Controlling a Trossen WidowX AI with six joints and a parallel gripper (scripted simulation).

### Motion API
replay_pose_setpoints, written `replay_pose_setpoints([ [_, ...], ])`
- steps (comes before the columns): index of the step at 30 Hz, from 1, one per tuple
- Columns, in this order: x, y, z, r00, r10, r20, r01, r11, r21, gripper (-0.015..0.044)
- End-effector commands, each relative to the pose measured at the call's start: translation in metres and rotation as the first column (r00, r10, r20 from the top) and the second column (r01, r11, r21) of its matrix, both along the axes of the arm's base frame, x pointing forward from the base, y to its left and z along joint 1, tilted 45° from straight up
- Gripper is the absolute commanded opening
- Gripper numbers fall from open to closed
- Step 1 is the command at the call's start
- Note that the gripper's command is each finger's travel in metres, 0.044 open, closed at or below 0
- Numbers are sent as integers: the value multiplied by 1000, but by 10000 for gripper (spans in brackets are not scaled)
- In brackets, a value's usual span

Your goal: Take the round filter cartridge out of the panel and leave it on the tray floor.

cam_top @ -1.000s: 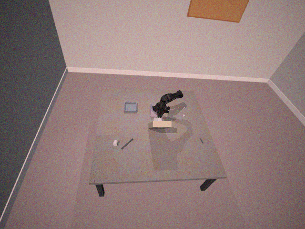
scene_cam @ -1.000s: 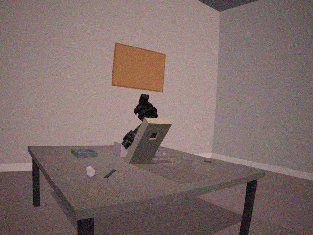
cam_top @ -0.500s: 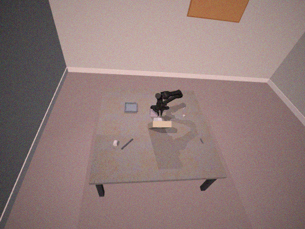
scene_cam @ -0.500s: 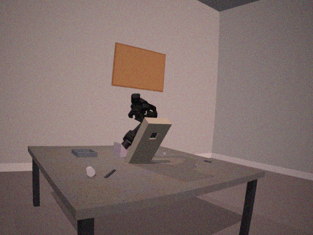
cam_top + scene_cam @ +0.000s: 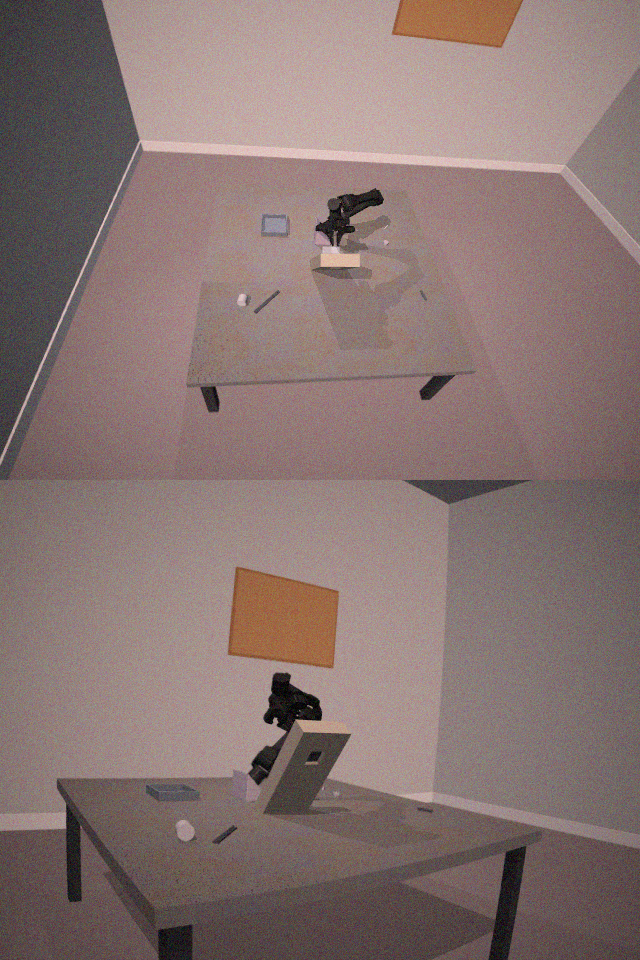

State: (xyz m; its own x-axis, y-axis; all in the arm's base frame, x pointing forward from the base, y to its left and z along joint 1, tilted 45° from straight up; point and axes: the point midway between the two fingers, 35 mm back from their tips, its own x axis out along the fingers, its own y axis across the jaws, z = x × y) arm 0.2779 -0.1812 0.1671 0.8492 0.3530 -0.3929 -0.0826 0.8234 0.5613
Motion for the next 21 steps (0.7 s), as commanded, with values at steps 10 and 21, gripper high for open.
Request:
replay_pose_setpoints([
  [10, 19, 9, -10, 1000, 1, -4, -1, 1000, 3, 111],
  [21, 33, 17, -14, 1000, -1, 4, 1, 1000, 7, 111],
])
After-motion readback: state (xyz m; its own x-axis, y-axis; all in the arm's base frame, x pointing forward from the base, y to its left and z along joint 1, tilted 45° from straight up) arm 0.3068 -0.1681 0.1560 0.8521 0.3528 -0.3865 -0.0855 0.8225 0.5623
